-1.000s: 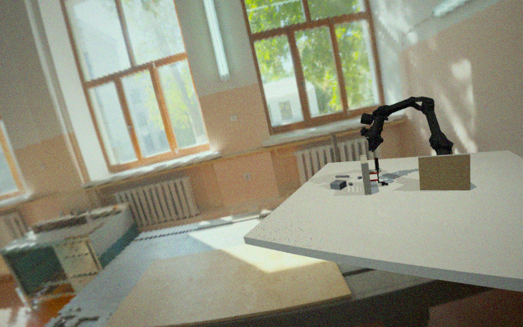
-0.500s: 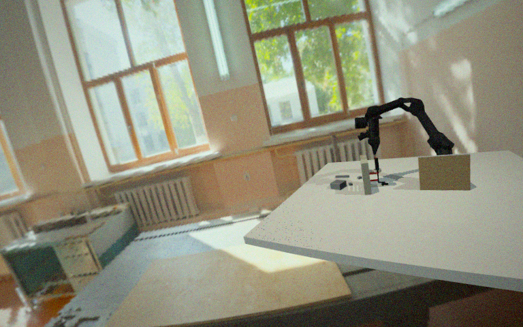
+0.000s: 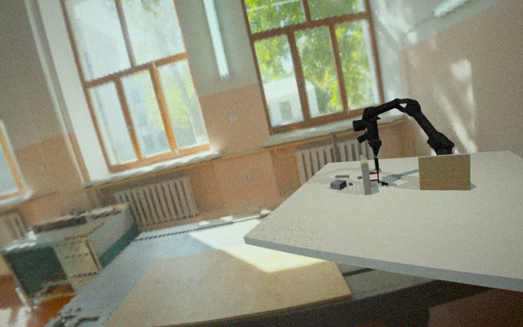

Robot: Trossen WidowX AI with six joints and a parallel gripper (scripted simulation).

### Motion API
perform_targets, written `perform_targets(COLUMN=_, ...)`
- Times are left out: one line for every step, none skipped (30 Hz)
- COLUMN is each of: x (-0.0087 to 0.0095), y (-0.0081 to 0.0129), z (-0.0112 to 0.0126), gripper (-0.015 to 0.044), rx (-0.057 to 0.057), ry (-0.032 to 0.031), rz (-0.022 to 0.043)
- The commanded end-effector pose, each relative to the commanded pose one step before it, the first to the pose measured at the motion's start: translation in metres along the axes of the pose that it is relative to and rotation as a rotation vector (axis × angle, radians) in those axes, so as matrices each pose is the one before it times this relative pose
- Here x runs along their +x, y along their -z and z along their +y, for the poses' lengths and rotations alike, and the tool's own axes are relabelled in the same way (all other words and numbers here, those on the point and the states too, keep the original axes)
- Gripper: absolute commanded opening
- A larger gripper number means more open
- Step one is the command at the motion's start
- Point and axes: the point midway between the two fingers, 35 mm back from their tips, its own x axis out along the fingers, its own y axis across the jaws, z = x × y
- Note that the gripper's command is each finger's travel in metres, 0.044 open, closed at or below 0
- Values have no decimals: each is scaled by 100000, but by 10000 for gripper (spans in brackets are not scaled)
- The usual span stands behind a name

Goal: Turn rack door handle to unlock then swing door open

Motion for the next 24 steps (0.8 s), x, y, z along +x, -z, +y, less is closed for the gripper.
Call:
perform_targets(x=673, y=-24, z=-14, gripper=295, rx=-723, ry=491, rz=146)
perform_targets(x=164, y=-13, z=0, gripper=295, rx=1, ry=-3, rz=-6)
perform_targets(x=164, y=-12, z=0, gripper=295, rx=1, ry=-3, rz=-5)
perform_targets(x=164, y=-11, z=0, gripper=295, rx=1, ry=-2, rz=-5)
perform_targets(x=164, y=-10, z=0, gripper=295, rx=1, ry=-1, rz=-5)
perform_targets(x=164, y=-9, z=0, gripper=295, rx=1, ry=0, rz=-4)
perform_targets(x=164, y=-8, z=-1, gripper=295, rx=1, ry=1, rz=-4)
perform_targets(x=164, y=-7, z=-1, gripper=295, rx=1, ry=1, rz=-4)
perform_targets(x=164, y=-6, z=-1, gripper=295, rx=2, ry=2, rz=-3)
perform_targets(x=164, y=-5, z=-1, gripper=295, rx=2, ry=3, rz=-3)
perform_targets(x=164, y=-4, z=-1, gripper=295, rx=2, ry=4, rz=-3)
perform_targets(x=164, y=-3, z=-1, gripper=295, rx=2, ry=4, rz=-2)
perform_targets(x=163, y=-2, z=-1, gripper=295, rx=2, ry=5, rz=-2)
perform_targets(x=163, y=-1, z=-2, gripper=295, rx=2, ry=6, rz=-1)
perform_targets(x=163, y=0, z=-2, gripper=295, rx=2, ry=7, rz=-1)
perform_targets(x=163, y=1, z=-2, gripper=295, rx=2, ry=7, rz=-1)
perform_targets(x=163, y=2, z=-2, gripper=295, rx=2, ry=8, rz=0)
perform_targets(x=163, y=3, z=-2, gripper=295, rx=2, ry=9, rz=0)
perform_targets(x=163, y=4, z=-2, gripper=295, rx=2, ry=9, rz=0)
perform_targets(x=163, y=5, z=-2, gripper=295, rx=2, ry=10, rz=1)
perform_targets(x=162, y=6, z=-2, gripper=295, rx=3, ry=11, rz=1)
perform_targets(x=162, y=7, z=-3, gripper=295, rx=3, ry=12, rz=2)
perform_targets(x=162, y=8, z=-3, gripper=295, rx=3, ry=12, rz=2)
perform_targets(x=162, y=9, z=-3, gripper=295, rx=3, ry=13, rz=3)
